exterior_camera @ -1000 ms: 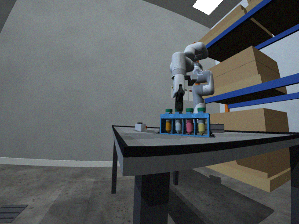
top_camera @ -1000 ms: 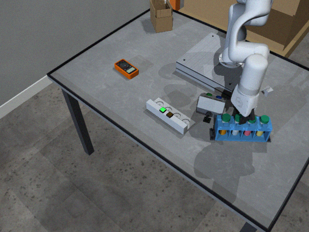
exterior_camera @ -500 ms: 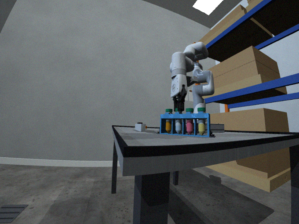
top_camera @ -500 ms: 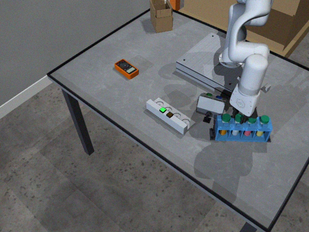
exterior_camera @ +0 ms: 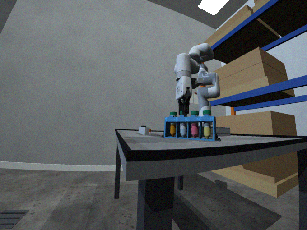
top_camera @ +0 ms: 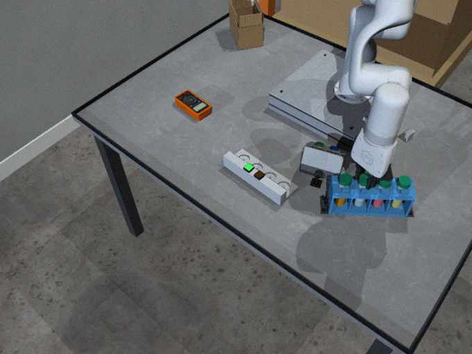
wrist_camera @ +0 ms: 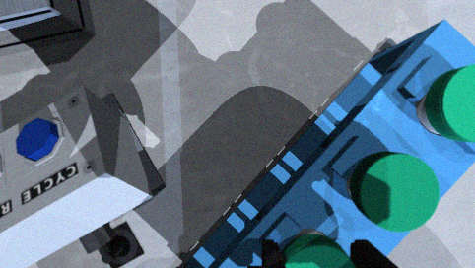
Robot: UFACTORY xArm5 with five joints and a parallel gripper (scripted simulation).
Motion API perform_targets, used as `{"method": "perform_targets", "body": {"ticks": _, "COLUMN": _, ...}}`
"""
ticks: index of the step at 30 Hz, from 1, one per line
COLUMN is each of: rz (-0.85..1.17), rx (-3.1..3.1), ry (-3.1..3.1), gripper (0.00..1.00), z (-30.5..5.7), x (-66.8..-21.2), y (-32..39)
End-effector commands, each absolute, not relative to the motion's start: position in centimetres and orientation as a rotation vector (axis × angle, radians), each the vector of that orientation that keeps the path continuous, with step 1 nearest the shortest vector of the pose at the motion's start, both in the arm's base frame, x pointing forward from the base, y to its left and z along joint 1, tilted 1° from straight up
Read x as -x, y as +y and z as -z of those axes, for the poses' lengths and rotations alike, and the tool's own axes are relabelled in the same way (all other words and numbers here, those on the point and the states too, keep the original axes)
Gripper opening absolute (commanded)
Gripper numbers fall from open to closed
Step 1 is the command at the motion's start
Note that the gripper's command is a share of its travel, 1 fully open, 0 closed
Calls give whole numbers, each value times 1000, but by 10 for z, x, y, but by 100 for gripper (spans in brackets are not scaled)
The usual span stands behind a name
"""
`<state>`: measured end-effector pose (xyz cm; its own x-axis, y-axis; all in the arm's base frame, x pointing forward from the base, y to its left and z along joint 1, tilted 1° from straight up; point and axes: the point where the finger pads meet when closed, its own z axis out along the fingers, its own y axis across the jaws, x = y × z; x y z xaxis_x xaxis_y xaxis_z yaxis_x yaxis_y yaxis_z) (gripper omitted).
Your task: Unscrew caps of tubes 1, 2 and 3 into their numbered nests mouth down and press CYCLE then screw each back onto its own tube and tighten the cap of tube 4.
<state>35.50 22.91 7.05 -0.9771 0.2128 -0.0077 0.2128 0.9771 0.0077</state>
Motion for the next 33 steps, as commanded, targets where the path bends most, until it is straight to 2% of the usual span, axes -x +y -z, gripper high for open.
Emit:
{"method": "perform_targets", "body": {"ticks": 1, "rz": -31, "rx": -720, "ry": 3057, "gripper": 0, "z": -71, "x": -356, "y": 230}}
{"method": "perform_targets", "body": {"ticks": 26, "rz": -27, "rx": -1966, "ry": 2459, "gripper": 0, "z": -71, "x": -356, "y": 230}}
{"method": "perform_targets", "body": {"ticks": 33, "rz": -25, "rx": -2342, "ry": 2108, "gripper": 0, "z": -71, "x": -356, "y": 230}}
